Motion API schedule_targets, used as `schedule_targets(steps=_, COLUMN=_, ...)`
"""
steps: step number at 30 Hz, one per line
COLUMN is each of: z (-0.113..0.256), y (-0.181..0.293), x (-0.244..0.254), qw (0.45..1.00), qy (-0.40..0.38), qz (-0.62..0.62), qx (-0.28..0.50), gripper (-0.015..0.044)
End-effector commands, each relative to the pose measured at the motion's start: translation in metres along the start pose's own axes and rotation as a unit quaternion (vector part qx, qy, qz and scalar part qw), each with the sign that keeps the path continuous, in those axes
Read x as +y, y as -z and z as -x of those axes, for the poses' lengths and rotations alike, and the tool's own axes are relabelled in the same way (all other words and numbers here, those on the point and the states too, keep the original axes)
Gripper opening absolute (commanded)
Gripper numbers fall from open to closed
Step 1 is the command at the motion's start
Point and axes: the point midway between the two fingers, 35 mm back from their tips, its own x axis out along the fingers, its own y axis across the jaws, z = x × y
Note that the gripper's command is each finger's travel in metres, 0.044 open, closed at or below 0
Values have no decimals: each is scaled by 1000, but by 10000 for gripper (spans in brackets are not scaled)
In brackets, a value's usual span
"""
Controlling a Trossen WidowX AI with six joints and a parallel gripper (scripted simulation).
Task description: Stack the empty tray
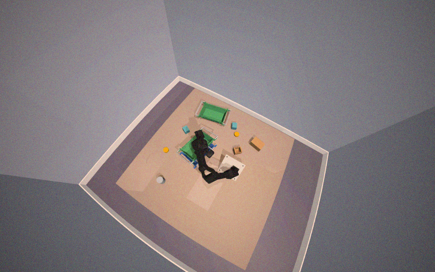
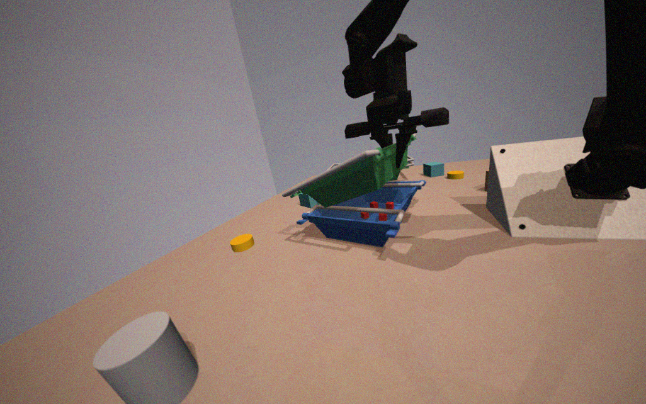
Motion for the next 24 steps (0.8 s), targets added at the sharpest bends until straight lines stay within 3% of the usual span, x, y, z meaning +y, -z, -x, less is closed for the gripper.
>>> schedule_targets(steps=1, z=-4, y=-3, x=3, qw=1000, qy=-9, qz=-2, qx=-3, gripper=0)
schedule_targets(steps=24, z=-11, y=-4, x=6, qw=1000, qy=-9, qz=-2, qx=-3, gripper=0)
